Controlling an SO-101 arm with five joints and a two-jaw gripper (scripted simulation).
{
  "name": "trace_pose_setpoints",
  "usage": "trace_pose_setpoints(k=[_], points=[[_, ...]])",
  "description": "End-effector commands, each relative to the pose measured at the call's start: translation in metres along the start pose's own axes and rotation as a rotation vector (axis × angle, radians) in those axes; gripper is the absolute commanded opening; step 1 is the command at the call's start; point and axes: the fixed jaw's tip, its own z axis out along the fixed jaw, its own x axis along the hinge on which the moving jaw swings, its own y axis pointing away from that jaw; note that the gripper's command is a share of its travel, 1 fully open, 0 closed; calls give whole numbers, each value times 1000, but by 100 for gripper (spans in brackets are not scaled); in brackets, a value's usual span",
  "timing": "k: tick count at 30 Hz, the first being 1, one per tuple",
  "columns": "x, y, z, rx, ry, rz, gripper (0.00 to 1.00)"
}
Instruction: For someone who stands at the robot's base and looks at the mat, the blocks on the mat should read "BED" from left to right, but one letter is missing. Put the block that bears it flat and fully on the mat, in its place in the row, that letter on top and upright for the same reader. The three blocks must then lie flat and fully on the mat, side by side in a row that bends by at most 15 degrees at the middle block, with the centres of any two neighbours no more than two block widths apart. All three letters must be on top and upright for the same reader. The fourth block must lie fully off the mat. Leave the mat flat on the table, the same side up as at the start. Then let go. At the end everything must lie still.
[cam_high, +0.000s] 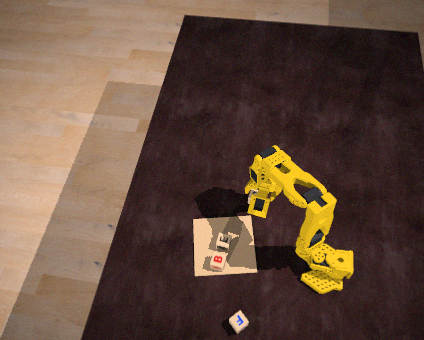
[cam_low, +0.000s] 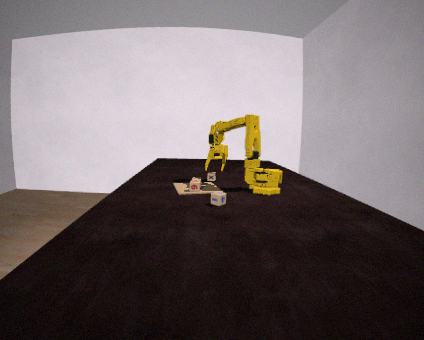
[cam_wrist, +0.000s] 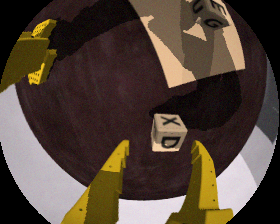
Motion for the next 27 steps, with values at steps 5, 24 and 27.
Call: trace_pose_setpoints(k=[5,24,27], points=[[7,-9,-15,83,60,-1,35],[14,-16,-30,162,120,-2,35],[14,-16,-30,162,120,-2,35]])
